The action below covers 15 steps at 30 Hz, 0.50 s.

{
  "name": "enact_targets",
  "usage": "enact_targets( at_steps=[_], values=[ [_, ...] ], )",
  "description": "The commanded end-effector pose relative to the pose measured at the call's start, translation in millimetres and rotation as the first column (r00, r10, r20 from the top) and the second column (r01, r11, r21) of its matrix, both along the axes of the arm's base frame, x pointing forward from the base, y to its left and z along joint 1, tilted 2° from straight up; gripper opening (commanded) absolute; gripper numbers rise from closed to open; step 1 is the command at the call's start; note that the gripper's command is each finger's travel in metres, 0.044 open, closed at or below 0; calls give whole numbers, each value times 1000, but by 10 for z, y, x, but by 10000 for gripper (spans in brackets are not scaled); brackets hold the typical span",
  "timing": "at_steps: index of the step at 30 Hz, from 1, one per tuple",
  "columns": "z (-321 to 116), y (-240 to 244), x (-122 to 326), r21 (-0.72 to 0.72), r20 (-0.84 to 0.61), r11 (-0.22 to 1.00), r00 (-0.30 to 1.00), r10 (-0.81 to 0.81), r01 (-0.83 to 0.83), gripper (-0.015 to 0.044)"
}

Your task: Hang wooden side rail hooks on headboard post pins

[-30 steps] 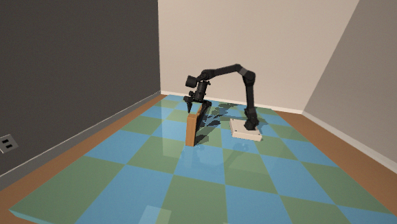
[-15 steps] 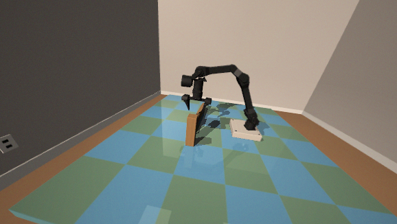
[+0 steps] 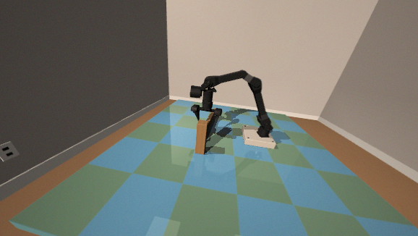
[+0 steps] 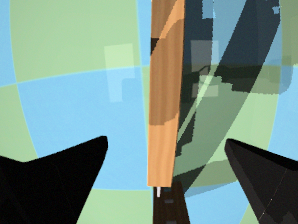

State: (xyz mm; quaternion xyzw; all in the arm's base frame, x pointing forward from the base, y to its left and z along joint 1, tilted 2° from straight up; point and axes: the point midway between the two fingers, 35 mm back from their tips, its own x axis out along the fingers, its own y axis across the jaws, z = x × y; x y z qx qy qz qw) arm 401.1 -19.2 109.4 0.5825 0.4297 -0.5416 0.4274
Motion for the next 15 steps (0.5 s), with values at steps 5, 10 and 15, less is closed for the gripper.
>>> enact_targets(
  at_steps=[5,10,15],
  values=[
    [-142,-2,11,-6,6,1000,1000,-7,7,440],
    [-213,0,21,-6,6,1000,1000,-7,7,440],
    [-295,2,30,-6,6,1000,1000,-7,7,440]
  ],
)
